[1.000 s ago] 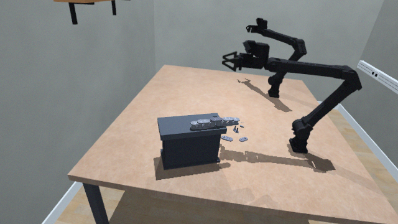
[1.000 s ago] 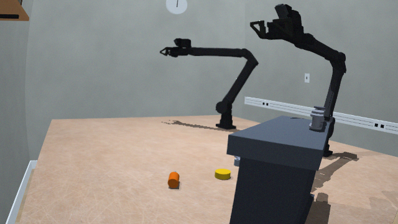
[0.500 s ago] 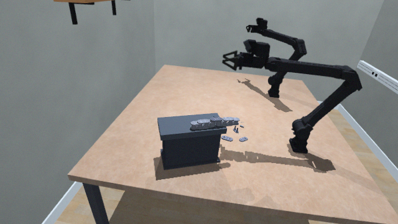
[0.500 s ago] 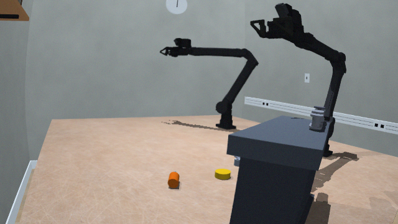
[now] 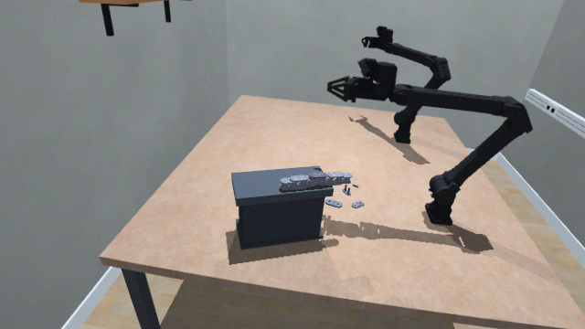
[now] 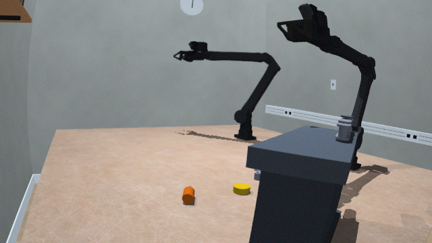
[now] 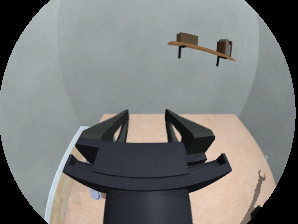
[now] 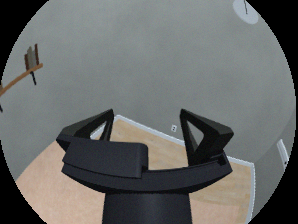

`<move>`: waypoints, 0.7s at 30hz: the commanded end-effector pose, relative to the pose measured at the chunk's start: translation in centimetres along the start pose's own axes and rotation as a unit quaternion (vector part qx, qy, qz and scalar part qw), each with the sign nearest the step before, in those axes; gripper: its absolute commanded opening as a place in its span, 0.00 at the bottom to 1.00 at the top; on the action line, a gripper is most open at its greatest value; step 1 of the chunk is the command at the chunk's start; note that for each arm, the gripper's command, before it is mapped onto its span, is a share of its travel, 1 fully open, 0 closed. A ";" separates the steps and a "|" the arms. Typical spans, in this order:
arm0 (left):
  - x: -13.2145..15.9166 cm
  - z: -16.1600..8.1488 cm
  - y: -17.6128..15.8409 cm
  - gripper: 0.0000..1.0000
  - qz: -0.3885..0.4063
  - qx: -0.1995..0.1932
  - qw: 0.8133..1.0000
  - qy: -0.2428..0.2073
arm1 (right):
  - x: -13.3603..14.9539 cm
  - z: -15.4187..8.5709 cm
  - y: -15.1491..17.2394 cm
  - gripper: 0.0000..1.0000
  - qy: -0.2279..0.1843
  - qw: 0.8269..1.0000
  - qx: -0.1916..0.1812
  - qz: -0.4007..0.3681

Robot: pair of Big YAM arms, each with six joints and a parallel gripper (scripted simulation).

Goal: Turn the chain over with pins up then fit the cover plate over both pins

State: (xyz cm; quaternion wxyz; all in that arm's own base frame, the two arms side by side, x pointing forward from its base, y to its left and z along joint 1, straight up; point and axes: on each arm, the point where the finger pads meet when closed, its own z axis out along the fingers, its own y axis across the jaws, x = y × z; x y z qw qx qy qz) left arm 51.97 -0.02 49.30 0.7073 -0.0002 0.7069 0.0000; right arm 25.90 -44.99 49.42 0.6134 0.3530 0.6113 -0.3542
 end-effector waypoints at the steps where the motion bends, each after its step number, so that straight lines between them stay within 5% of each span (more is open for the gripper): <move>1: -0.4 -0.3 -0.4 0.53 0.005 0.003 1.000 -0.012 | -4.5 0.2 0.5 1.00 -0.033 0.999 -0.003 0.000; 8: -0.7 -0.8 1.0 0.53 -0.033 -0.011 0.999 -0.020 | -4.4 0.2 0.4 1.00 -0.032 0.999 -0.003 0.000; 21: 3.5 -3.3 4.2 0.53 -0.199 -0.044 0.978 -0.031 | -4.4 0.2 0.4 1.00 -0.032 0.999 -0.003 0.000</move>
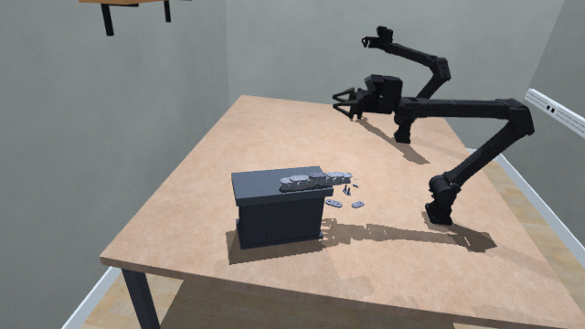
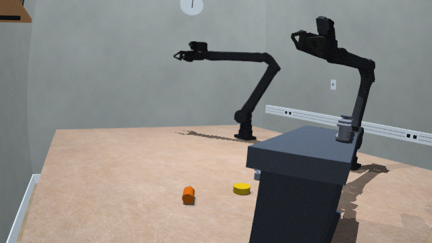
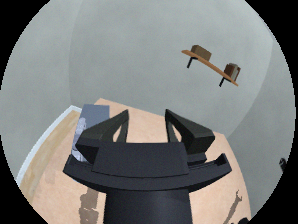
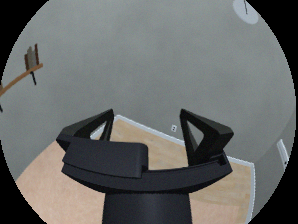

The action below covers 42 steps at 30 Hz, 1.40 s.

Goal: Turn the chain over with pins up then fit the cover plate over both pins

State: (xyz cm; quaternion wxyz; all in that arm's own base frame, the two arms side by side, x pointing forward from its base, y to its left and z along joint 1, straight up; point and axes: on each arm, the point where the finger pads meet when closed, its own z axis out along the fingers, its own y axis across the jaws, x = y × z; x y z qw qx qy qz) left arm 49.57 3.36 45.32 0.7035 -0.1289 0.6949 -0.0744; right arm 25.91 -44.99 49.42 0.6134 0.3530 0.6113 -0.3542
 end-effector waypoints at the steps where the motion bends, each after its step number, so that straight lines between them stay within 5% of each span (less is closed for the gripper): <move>1: -0.4 -1.0 1.1 0.53 -0.069 -0.005 0.997 -0.025 | -4.4 0.2 0.4 1.00 -0.032 0.999 -0.003 0.000; 20: 3.4 -4.1 6.1 0.53 -0.240 -0.042 0.969 -0.048 | -4.4 0.2 0.4 1.00 -0.032 0.999 -0.003 0.000; 42: 8.8 -9.2 12.0 0.53 -0.453 -0.075 0.883 -0.097 | -4.4 0.2 0.4 1.00 -0.032 0.999 -0.003 0.000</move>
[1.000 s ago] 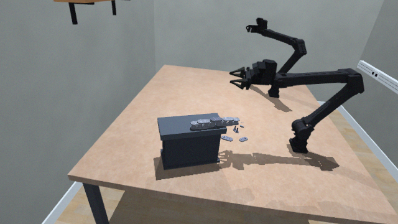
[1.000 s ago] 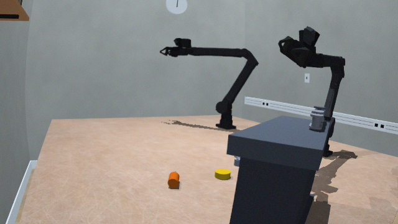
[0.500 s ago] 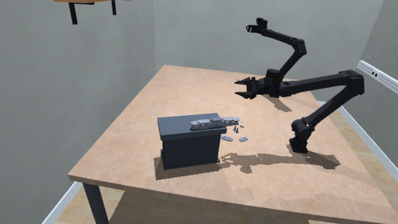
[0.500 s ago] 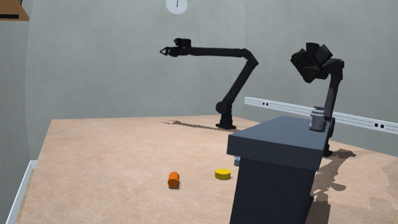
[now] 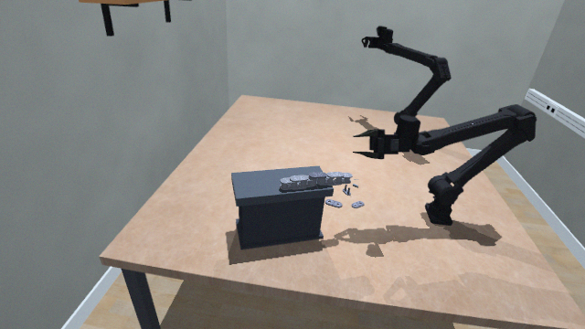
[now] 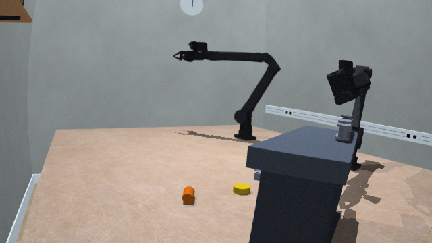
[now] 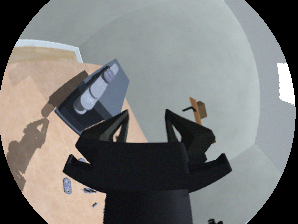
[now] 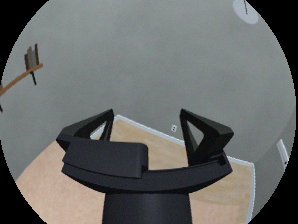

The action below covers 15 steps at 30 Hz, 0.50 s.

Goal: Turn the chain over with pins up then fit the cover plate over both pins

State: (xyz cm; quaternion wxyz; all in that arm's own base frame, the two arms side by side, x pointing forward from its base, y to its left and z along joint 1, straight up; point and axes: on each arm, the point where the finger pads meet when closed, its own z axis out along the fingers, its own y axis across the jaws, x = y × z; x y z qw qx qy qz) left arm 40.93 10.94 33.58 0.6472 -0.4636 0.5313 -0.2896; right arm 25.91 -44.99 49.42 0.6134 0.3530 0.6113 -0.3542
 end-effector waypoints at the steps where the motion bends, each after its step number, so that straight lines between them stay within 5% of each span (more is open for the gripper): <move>1: -0.9 -1.2 0.9 0.53 -0.063 0.009 0.998 -0.020 | -4.4 0.2 0.4 1.00 -0.032 0.999 -0.003 0.000; 13: -1.8 -3.3 4.1 0.53 -0.179 0.011 0.983 -0.049 | -4.4 0.2 0.4 1.00 -0.032 0.999 -0.003 0.000; 15: 0.0 -2.3 9.0 0.53 -0.196 -0.037 0.979 -0.042 | -4.4 0.2 0.4 1.00 -0.032 0.999 -0.003 0.000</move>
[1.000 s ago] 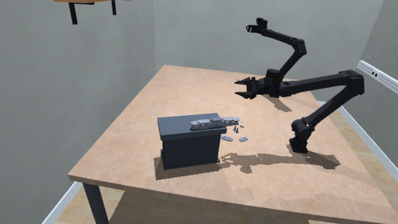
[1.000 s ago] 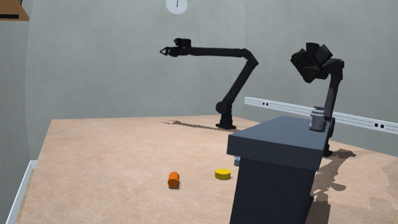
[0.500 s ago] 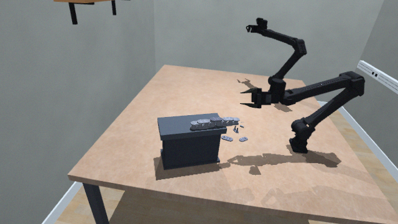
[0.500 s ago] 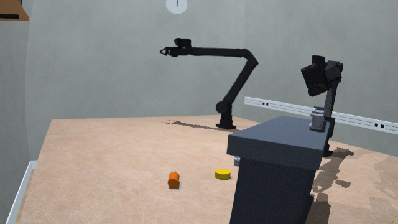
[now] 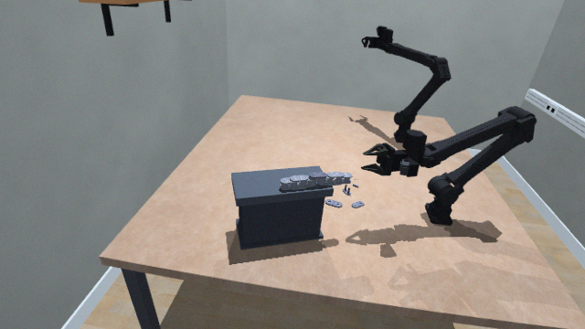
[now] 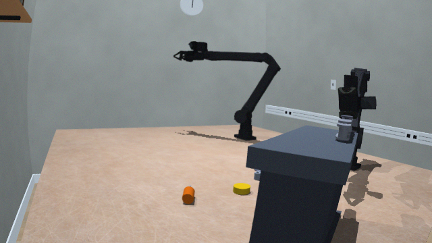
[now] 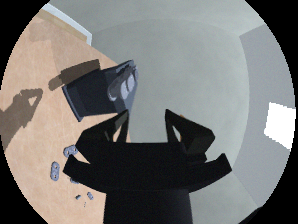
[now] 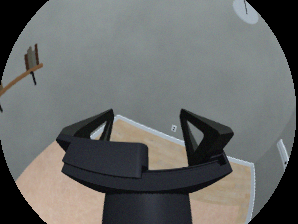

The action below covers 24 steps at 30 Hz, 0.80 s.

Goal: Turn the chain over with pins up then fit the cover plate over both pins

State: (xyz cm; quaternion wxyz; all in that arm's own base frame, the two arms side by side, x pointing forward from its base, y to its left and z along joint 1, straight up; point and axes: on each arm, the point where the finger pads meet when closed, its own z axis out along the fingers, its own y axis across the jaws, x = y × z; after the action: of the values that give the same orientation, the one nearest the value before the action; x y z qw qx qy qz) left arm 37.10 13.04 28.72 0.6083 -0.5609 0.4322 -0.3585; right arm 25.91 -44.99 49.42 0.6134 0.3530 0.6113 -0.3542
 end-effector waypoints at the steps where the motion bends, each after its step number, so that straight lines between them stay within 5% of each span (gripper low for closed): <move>1: -0.4 0.8 2.5 0.53 -0.050 -0.002 0.999 -0.008 | -4.4 0.2 0.4 1.00 -0.032 0.999 -0.003 0.000; 10: -0.9 2.5 2.3 0.53 -0.068 0.033 0.997 -0.016 | -4.4 0.2 0.4 1.00 -0.032 0.999 -0.003 0.000; 11: -1.2 1.3 5.3 0.53 -0.065 0.008 0.998 -0.023 | -4.4 0.2 0.4 1.00 -0.032 0.999 -0.003 0.000; 14: -1.2 1.4 5.4 0.53 -0.065 0.008 0.998 -0.023 | -4.4 0.2 0.4 1.00 -0.032 0.999 -0.003 0.000; 16: -1.5 3.5 1.2 0.53 -0.068 0.049 0.996 -0.022 | -4.4 0.2 0.4 1.00 -0.032 0.999 -0.003 0.000; 21: -1.2 3.2 3.4 0.53 -0.068 0.023 0.997 -0.021 | -4.4 0.2 0.4 1.00 -0.032 0.999 -0.003 0.000; 24: -1.5 4.1 2.1 0.53 -0.068 0.039 0.997 -0.023 | -4.4 0.2 0.4 1.00 -0.032 0.999 -0.003 0.000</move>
State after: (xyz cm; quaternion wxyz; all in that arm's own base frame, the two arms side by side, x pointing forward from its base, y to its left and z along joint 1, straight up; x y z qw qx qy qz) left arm 38.37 15.11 23.18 0.5919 -0.5930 0.3868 -0.3852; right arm 25.91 -44.99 49.42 0.6134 0.3530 0.6113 -0.3542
